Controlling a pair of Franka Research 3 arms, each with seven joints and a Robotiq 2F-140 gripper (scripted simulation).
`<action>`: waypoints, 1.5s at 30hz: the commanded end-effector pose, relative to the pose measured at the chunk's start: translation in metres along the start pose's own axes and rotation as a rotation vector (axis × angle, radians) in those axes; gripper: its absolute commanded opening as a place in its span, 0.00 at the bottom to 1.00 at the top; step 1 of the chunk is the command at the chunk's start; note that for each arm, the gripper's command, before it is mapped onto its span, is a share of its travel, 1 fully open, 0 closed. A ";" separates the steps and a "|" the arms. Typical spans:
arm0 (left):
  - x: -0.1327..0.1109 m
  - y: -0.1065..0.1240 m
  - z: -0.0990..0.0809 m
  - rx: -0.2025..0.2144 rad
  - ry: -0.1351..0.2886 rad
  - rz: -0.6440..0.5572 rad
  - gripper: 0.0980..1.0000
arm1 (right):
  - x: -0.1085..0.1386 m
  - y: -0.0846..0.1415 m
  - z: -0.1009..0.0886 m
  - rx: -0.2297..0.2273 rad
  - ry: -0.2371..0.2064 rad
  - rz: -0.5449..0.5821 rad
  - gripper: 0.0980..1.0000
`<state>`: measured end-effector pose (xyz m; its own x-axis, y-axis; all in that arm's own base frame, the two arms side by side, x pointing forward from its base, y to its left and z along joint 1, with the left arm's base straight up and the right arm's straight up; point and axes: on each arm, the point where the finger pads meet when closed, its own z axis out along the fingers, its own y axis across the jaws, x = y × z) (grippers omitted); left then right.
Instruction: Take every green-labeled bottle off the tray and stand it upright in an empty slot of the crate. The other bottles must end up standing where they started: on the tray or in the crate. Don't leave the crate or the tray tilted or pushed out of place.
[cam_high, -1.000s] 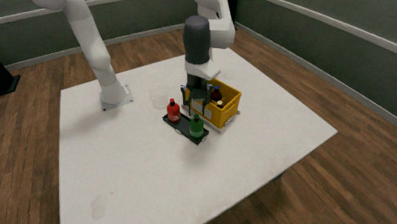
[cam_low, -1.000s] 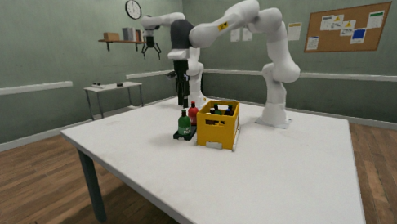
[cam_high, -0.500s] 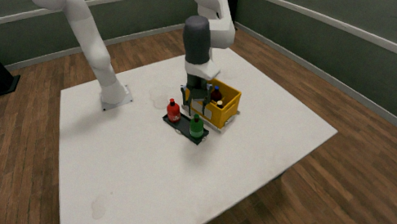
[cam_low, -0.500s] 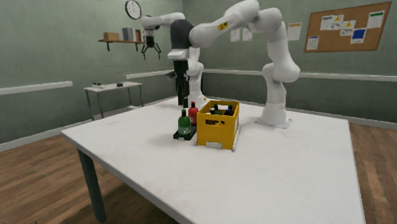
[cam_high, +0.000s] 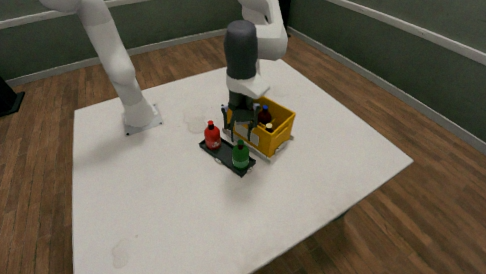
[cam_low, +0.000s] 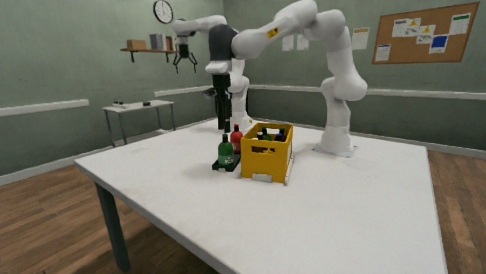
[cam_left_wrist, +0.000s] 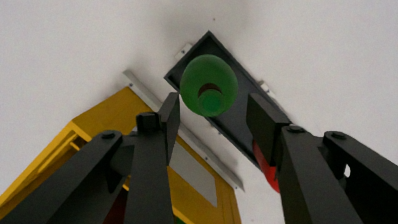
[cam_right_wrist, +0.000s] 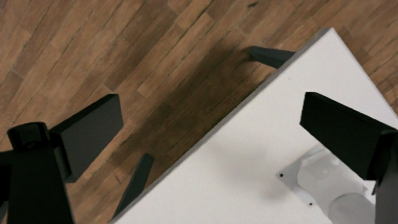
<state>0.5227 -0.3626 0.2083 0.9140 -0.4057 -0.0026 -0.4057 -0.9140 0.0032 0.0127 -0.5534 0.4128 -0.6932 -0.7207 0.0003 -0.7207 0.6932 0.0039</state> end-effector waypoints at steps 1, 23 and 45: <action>0.001 -0.002 0.004 0.003 0.003 0.004 0.38 | 0.001 -0.001 0.000 0.004 0.000 -0.004 1.00; 0.001 -0.002 0.033 0.003 0.003 0.004 0.38 | 0.001 -0.001 0.000 0.004 0.000 -0.004 1.00; 0.001 -0.002 0.048 0.003 0.003 0.004 0.38 | 0.001 -0.001 0.000 0.004 0.000 -0.004 1.00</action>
<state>0.5223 -0.3621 0.1612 0.9141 -0.4054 -0.0055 -0.4054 -0.9142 0.0032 0.0127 -0.5534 0.4128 -0.6932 -0.7207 0.0003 -0.7207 0.6932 0.0039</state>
